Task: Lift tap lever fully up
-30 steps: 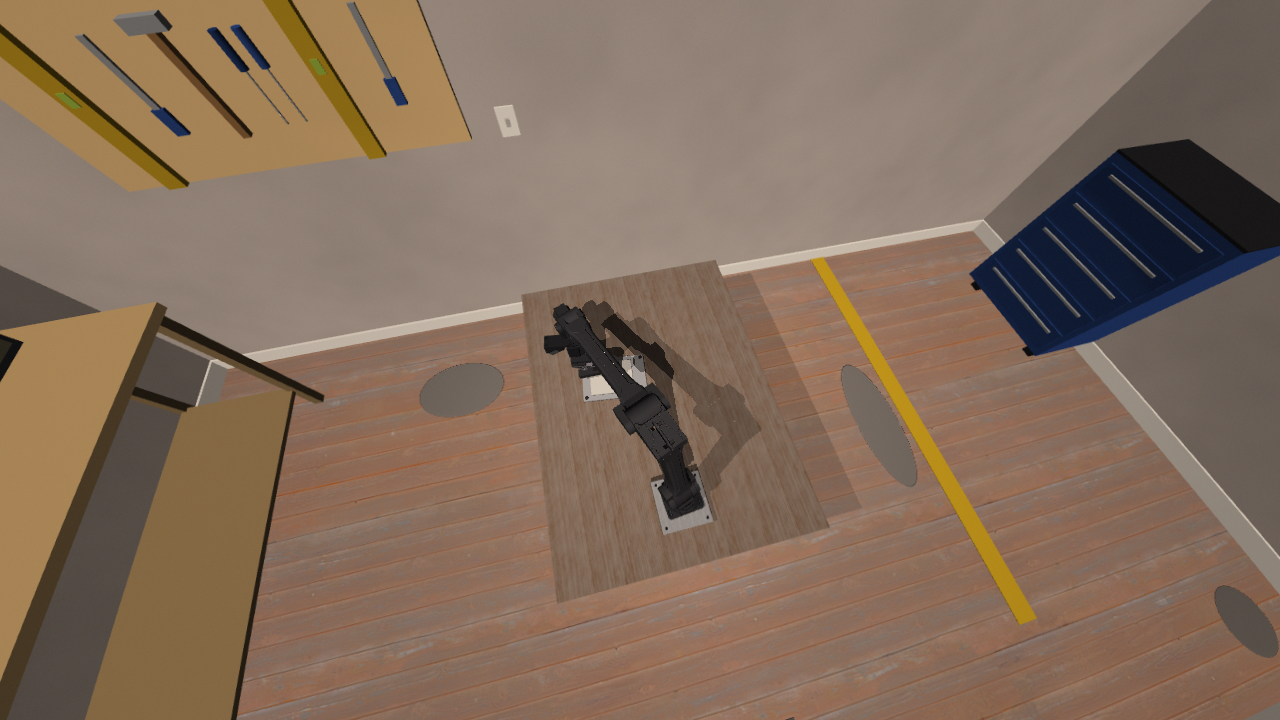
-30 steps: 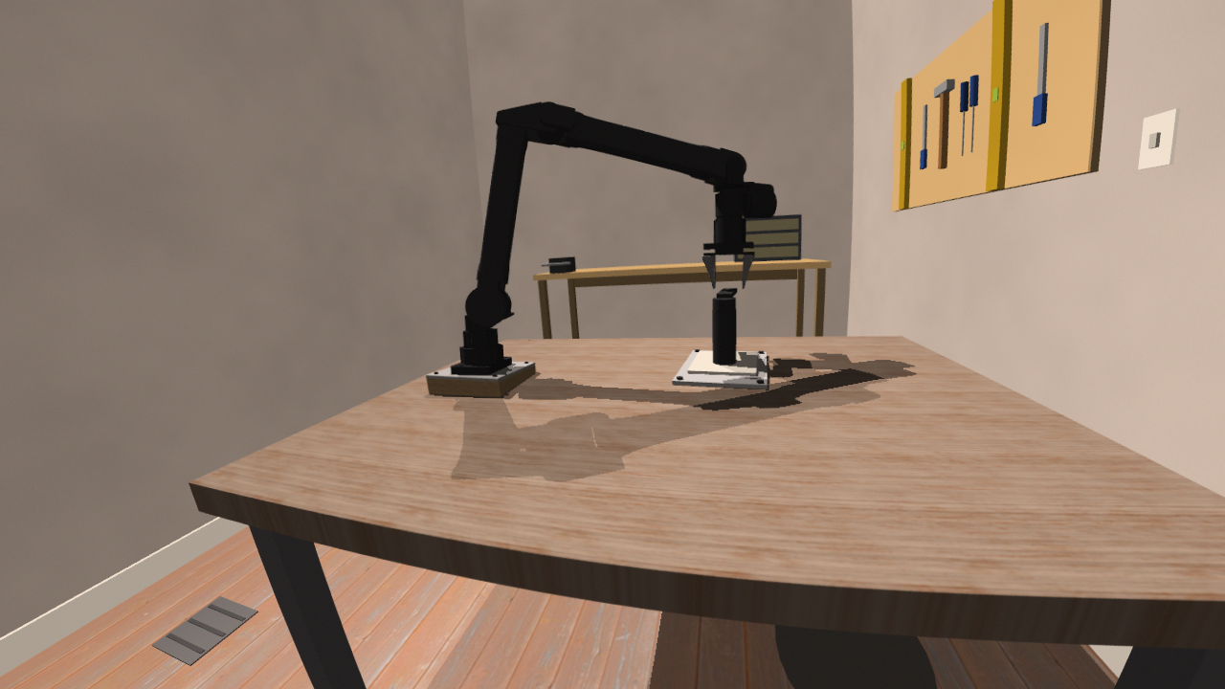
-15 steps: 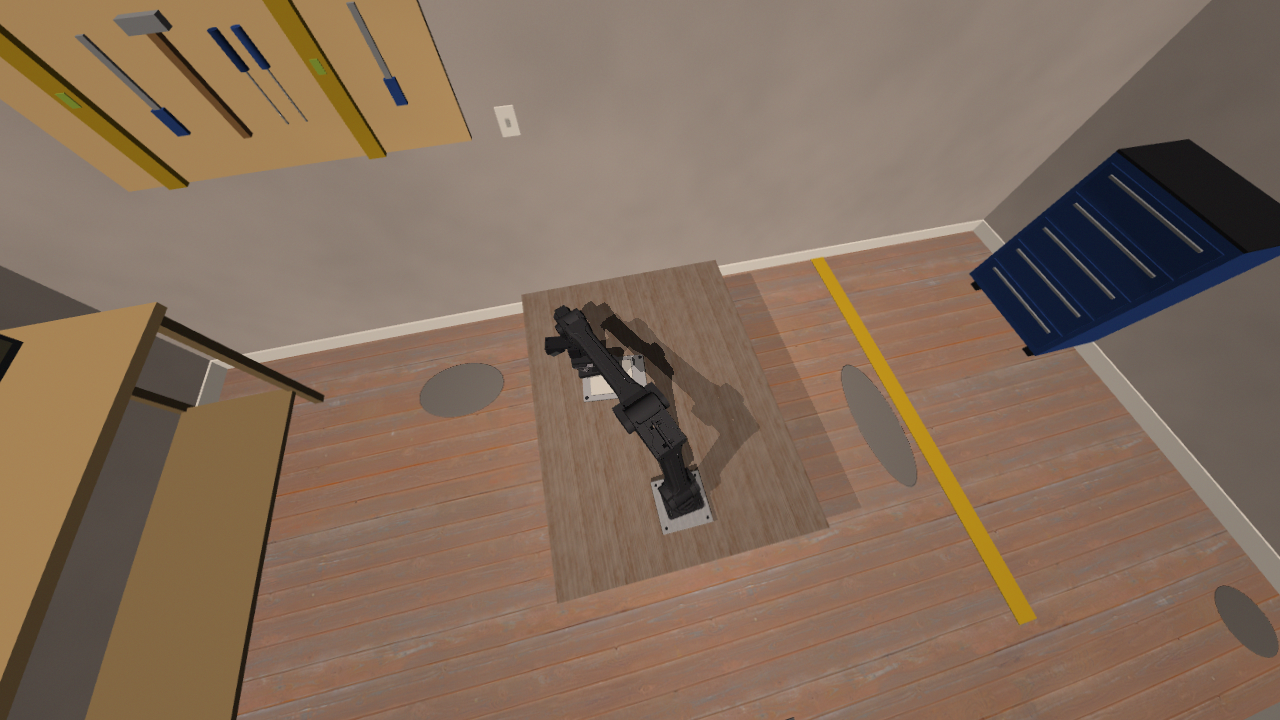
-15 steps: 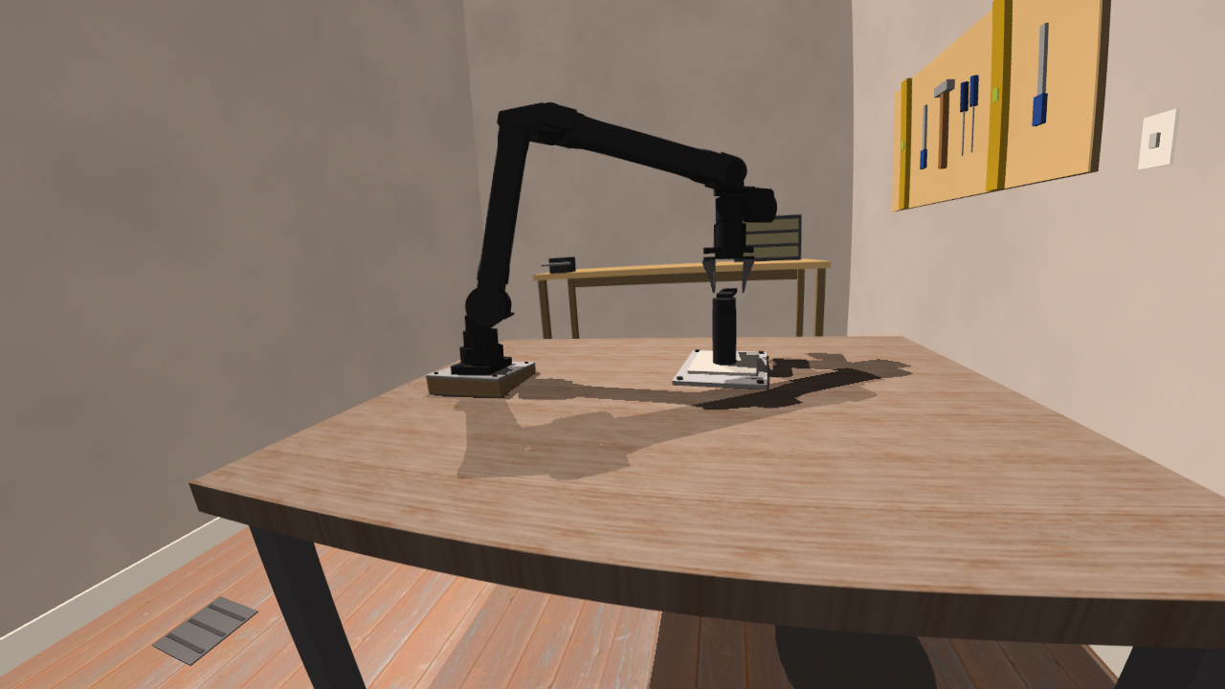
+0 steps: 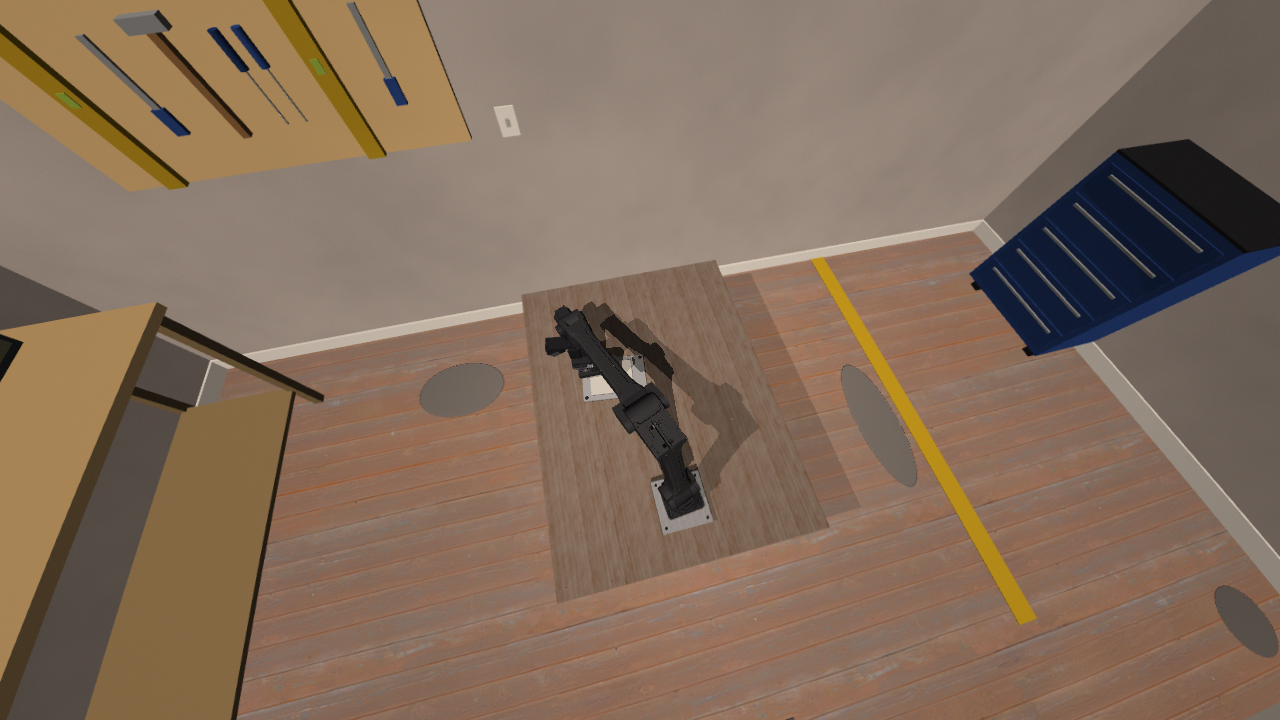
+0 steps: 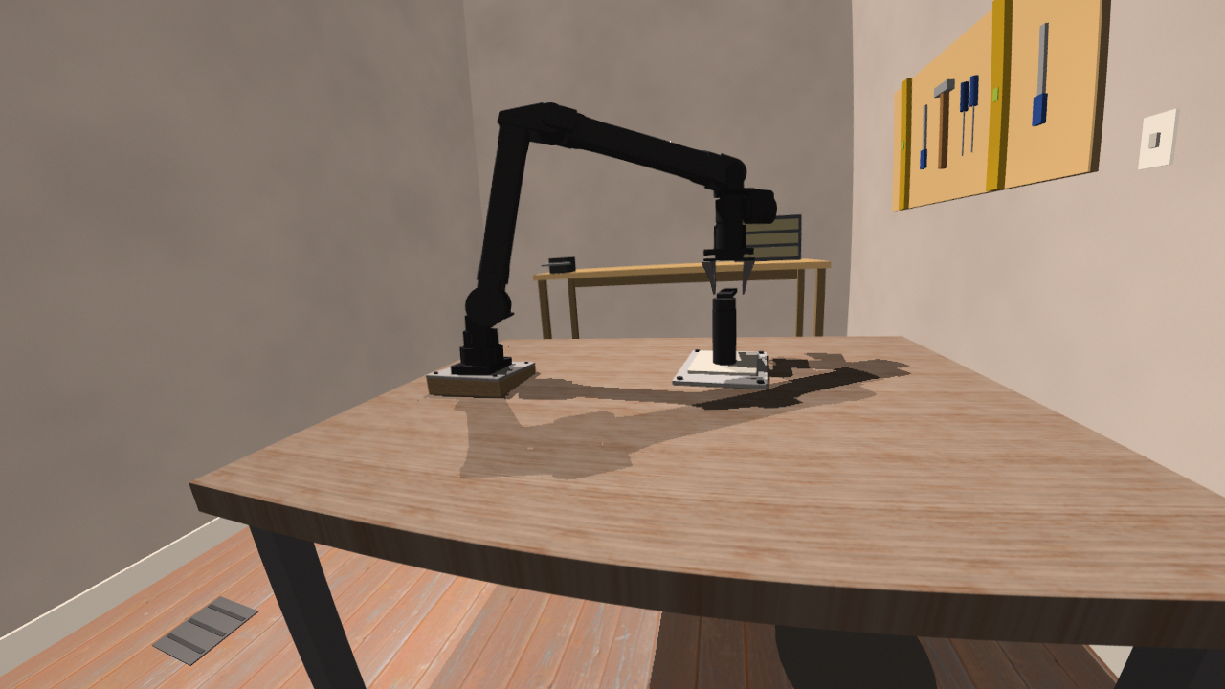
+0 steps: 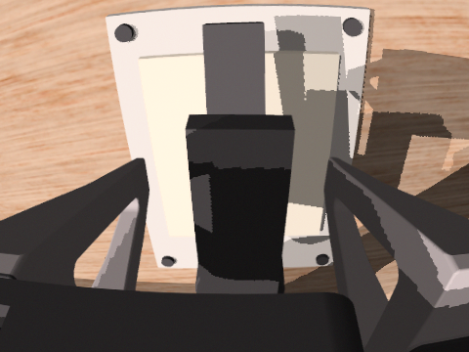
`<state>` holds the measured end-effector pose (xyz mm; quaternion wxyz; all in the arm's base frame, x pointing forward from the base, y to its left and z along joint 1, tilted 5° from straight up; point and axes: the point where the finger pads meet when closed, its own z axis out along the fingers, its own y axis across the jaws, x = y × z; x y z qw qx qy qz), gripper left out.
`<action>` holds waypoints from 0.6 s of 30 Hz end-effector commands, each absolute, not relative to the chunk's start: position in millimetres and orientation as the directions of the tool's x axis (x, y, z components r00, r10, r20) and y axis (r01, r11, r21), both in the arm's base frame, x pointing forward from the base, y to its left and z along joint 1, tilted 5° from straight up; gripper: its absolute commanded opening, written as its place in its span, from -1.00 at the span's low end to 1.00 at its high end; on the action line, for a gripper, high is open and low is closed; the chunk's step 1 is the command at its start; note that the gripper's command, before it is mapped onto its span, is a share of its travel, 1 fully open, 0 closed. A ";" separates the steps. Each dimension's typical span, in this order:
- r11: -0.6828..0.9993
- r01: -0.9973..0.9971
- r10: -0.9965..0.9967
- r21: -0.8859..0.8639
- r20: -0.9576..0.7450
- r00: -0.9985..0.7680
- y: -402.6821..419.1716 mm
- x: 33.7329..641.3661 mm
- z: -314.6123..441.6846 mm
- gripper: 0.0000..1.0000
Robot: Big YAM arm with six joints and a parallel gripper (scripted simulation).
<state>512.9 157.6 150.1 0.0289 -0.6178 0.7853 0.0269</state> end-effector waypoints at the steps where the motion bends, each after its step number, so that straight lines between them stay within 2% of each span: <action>1: 0.231 -0.973 -0.969 -0.021 -0.090 -0.228 167.8 521.3 153.6 0.29; 18: 0.232 -0.972 -0.969 -0.032 -0.096 -0.228 168.2 522.2 158.7 0.29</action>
